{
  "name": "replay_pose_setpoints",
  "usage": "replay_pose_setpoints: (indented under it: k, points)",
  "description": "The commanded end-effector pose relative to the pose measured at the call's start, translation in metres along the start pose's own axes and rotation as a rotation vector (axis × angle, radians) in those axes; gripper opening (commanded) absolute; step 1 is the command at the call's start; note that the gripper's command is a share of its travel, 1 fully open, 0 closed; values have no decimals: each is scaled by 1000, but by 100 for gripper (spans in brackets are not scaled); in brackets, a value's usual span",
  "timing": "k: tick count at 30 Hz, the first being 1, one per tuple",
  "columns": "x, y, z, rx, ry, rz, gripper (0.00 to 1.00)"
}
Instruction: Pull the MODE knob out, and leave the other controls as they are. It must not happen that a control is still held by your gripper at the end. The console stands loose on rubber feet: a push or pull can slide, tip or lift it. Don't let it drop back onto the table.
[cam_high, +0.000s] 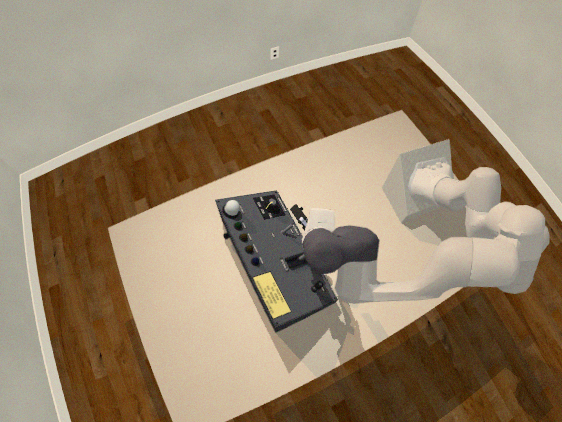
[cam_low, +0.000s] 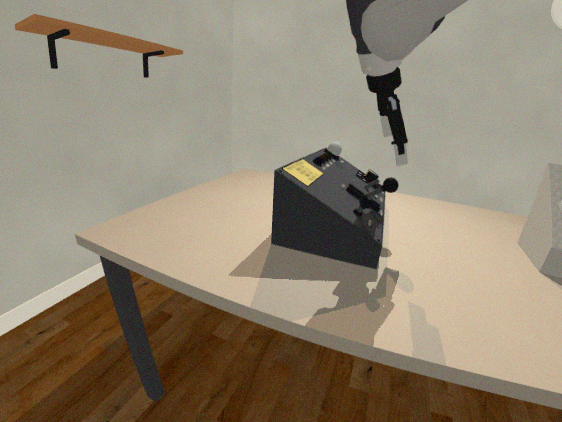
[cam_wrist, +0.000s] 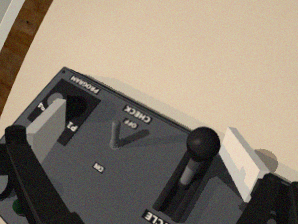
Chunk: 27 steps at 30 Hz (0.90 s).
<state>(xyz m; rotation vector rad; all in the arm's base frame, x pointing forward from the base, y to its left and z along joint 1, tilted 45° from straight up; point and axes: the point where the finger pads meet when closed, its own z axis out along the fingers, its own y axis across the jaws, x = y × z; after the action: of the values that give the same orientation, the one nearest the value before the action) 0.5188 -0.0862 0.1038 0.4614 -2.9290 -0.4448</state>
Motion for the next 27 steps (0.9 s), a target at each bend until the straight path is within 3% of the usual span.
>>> replay_pose_setpoints:
  k: [1,27]
  points:
    - [0,0,0,0,0,0,100]
    - [4,-1,-4,0,0,0,100]
